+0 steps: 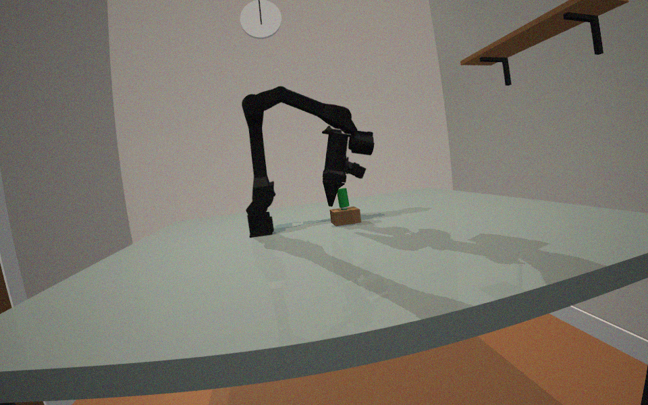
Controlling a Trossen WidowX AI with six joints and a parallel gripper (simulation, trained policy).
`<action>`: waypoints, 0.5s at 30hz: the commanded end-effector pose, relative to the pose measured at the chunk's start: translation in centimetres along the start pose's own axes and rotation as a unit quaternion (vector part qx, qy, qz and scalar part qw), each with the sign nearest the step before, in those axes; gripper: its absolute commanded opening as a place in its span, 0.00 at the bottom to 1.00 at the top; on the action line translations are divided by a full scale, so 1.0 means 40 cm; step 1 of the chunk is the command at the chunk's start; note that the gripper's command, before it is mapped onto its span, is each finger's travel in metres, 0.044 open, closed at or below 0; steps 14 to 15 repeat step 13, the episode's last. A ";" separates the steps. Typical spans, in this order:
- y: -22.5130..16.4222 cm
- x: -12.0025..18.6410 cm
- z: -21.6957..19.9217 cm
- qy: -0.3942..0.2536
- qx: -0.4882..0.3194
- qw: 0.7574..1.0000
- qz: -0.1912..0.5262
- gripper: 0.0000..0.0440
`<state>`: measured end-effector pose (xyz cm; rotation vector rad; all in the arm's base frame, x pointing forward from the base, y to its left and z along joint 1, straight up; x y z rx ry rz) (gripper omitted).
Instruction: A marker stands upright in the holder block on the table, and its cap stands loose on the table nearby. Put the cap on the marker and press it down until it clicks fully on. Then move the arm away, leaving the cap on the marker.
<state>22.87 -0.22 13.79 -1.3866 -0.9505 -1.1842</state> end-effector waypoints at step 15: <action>-0.005 0.098 0.002 0.012 0.007 0.997 -0.072 1.00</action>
Point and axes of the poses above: the point midway between the two fingers, 35 mm back from their tips, its own x axis back along the fingers, its own z axis across the jaws, y = z × x, the point moved 4 cm from there along x, back along the fingers, and after that the axes turned 1 degree about -x, right-handed, at the moved point
